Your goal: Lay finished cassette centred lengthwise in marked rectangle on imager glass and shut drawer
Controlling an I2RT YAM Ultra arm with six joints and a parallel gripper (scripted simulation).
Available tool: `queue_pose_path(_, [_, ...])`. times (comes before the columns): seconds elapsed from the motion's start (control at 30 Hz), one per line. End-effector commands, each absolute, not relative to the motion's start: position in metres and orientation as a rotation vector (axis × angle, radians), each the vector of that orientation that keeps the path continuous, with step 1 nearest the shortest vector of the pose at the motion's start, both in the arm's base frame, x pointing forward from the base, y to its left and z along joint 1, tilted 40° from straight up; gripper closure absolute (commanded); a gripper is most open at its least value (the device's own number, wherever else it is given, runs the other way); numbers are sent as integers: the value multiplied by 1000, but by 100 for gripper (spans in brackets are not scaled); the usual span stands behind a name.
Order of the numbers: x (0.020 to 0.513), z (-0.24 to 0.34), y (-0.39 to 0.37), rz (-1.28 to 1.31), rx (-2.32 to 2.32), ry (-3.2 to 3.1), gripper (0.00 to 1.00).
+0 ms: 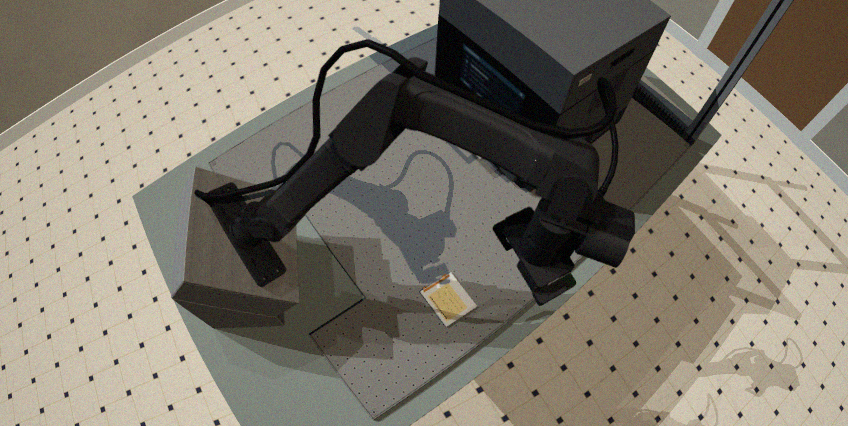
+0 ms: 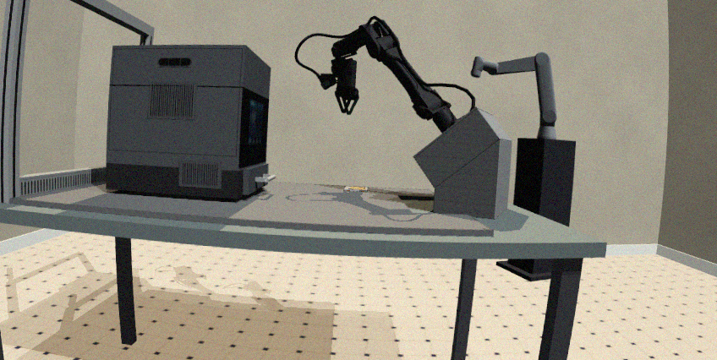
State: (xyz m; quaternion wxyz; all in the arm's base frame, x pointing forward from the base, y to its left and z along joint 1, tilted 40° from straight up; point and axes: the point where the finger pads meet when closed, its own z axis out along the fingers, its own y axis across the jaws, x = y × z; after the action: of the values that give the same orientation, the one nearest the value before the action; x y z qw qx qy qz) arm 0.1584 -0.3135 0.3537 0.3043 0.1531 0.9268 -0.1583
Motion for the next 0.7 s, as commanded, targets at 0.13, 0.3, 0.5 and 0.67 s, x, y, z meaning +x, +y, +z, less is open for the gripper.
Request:
queue_pose_path(0.13, [156, 360, -312, -445, 400, 2442, 0])
queue_pose_path(0.3, [156, 360, -312, -445, 400, 2442, 0])
queue_pose_path(0.5, [156, 360, -312, -445, 400, 2442, 0])
queue_pose_path(0.67, [173, 354, -298, -443, 391, 2456, 65])
